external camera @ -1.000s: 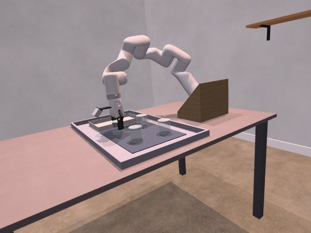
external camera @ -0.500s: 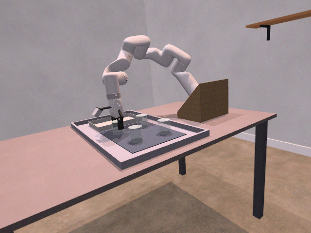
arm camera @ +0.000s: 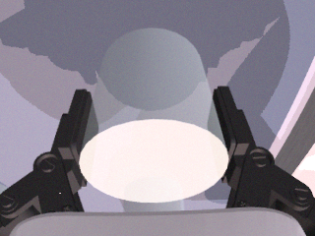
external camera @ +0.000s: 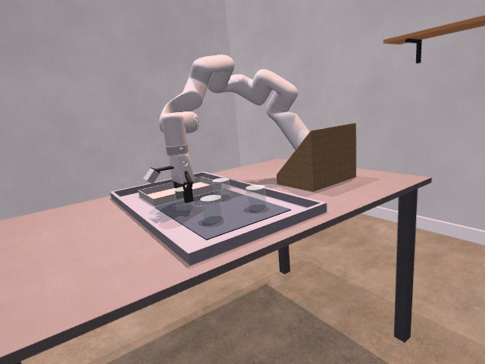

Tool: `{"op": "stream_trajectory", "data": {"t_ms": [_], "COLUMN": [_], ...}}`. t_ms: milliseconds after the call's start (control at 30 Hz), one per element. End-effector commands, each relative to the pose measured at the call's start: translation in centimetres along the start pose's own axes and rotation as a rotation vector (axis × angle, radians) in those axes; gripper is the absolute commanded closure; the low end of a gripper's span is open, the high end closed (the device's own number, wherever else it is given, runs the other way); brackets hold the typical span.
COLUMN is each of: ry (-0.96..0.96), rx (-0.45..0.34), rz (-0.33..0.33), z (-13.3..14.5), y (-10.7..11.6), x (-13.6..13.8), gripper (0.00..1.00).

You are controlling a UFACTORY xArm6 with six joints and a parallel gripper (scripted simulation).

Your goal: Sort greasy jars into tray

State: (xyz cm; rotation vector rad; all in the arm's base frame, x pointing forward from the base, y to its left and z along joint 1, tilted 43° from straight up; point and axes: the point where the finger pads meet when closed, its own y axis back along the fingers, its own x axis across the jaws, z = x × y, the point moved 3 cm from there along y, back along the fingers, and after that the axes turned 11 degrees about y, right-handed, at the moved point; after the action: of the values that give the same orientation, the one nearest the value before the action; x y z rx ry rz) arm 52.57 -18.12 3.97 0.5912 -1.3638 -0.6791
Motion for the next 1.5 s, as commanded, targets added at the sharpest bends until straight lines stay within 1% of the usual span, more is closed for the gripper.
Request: {"op": "stream_trajectory", "data": {"t_ms": [0,133,200,700,767,1267,1333,1467], "ry": [-0.002,-0.002,-0.002,-0.002,-0.002,-0.002,-0.002,-0.002], "rx": [0.006,0.006,0.006,0.006,0.006,0.006,0.006,0.006], "rz": [0.000,0.000,0.000,0.000,0.000,0.000,0.000,0.000], "z": [-0.2,-0.2,-0.2,-0.2,-0.2,-0.1,-0.1,-0.1], "y": [1.2,2.2,2.2,6.2,6.2,10.2,10.2,11.3], "x": [0.1,0.1,0.1,0.1,0.1,0.1,0.1,0.1], "gripper": [1.00,1.00,1.00,1.00,1.00,1.00,1.00,1.00]}}
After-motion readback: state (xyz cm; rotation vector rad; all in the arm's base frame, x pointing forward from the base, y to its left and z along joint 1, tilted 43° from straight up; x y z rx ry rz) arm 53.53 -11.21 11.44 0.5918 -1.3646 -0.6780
